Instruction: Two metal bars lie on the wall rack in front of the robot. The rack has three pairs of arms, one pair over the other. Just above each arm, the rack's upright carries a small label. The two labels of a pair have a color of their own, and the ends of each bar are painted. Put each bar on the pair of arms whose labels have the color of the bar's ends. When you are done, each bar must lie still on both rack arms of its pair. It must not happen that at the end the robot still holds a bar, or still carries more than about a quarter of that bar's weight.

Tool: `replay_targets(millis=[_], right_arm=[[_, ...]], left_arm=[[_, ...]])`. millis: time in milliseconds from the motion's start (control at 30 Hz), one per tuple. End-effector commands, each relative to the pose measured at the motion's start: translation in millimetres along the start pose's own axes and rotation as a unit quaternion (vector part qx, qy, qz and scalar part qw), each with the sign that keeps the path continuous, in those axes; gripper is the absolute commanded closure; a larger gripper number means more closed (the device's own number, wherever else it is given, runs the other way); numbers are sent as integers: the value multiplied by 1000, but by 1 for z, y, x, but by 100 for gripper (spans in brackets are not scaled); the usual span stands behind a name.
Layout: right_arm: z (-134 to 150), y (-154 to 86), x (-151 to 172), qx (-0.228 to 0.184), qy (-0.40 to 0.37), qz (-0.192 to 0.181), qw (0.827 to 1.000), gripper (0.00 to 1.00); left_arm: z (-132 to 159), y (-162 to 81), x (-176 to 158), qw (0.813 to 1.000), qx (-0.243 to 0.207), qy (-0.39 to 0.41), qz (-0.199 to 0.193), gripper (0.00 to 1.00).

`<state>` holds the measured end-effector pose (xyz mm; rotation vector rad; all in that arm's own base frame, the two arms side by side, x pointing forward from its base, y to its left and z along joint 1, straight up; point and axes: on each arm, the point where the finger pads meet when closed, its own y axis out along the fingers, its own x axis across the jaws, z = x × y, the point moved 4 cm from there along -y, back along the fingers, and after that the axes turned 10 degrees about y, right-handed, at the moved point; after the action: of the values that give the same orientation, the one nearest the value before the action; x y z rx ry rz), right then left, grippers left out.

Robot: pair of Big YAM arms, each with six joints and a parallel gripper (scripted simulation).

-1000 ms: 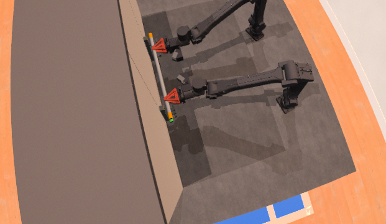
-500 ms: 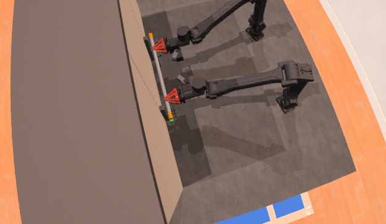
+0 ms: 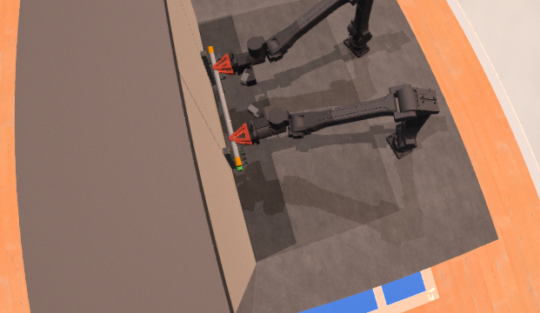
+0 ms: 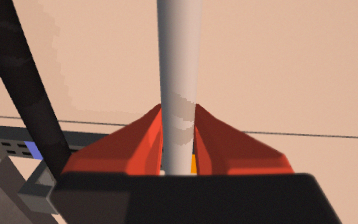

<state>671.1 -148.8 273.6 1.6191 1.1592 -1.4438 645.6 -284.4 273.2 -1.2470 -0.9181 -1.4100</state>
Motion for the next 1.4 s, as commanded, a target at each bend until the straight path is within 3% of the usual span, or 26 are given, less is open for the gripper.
replay_targets(millis=[0,1367], right_arm=[[-5,10,-60,-5,4,51,999,100],[-8,7,-74,-5,4,51,999,100]], left_arm=[[18,13,78,998,16,-8,-66,100],[18,8,81,998,16,-8,-66,100]])
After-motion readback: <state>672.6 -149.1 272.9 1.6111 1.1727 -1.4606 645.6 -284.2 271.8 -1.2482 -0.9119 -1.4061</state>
